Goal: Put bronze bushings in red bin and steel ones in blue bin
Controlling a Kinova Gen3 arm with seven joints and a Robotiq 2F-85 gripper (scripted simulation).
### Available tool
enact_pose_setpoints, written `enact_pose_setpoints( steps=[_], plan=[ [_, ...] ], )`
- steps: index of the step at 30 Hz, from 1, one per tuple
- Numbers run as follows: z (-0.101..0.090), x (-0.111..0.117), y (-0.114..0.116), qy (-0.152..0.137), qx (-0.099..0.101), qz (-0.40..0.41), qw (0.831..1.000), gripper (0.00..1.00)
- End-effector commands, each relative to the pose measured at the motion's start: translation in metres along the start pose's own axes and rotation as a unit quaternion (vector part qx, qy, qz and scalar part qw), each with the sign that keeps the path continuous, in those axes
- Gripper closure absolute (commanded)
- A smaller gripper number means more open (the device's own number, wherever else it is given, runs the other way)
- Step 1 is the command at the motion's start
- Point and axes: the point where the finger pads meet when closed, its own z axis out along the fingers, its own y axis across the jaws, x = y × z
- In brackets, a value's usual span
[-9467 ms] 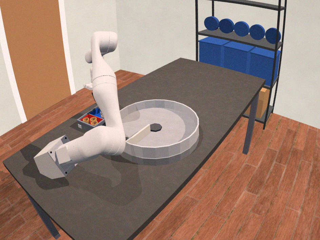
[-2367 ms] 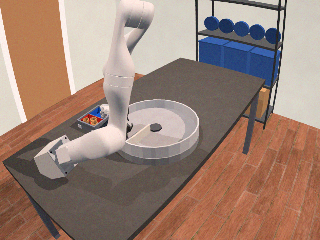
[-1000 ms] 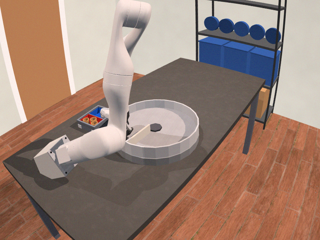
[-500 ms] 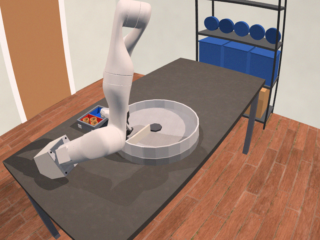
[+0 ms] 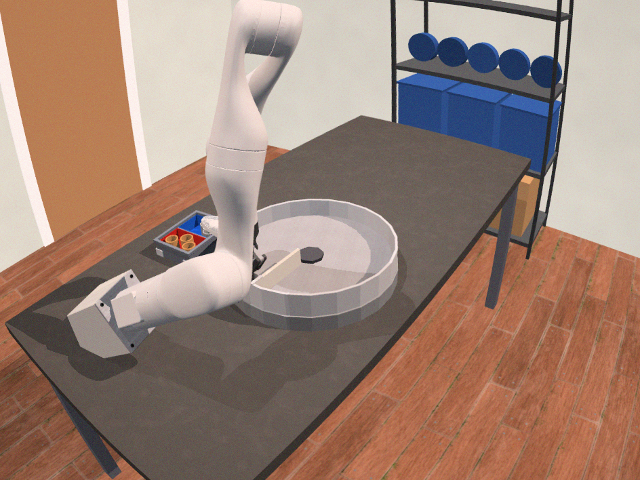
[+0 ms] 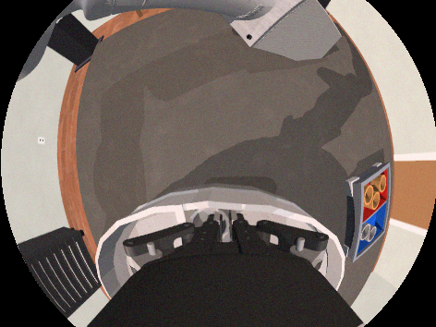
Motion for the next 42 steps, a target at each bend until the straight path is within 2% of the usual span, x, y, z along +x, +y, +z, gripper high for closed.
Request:
enact_pose_setpoints(
  steps=[1, 42],
  plan=[
    [-0.0003, -0.0002, 0.0003, 0.000, 0.000, 0.000, 1.000, 1.00],
    [-0.0068, -0.0002, 0.0004, 0.001, 0.004, 0.000, 1.000, 1.00]
  ],
)
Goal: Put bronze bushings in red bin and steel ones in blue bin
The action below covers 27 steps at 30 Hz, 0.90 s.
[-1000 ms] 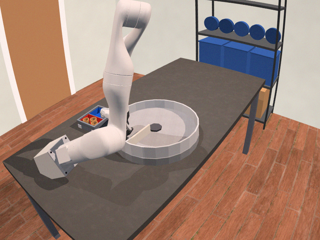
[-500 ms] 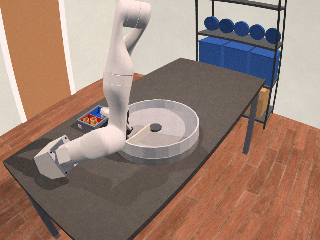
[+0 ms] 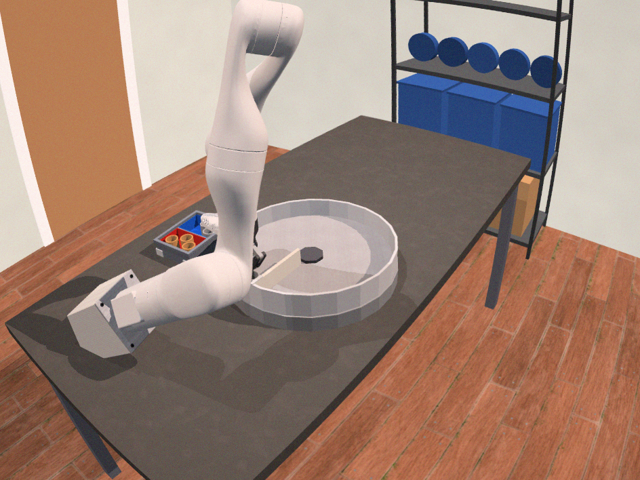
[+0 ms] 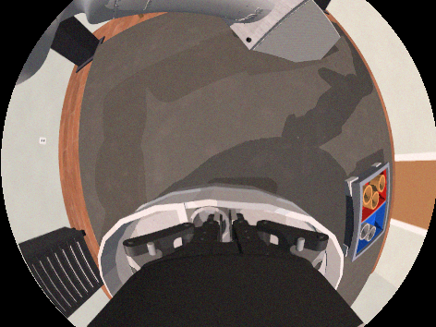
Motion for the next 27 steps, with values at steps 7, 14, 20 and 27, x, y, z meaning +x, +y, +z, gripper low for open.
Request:
enact_pose_setpoints(
  steps=[7, 14, 20, 27],
  plan=[
    [-0.0032, -0.0002, 0.0003, 0.000, -0.001, 0.000, 1.000, 1.00],
    [-0.0062, -0.0002, 0.0003, 0.000, -0.001, 0.000, 1.000, 1.00],
    [-0.0079, -0.0002, 0.0003, 0.000, 0.000, 0.000, 1.000, 1.00],
    [-0.0104, -0.0002, 0.0003, 0.000, 0.000, 0.000, 1.000, 1.00]
  ],
)
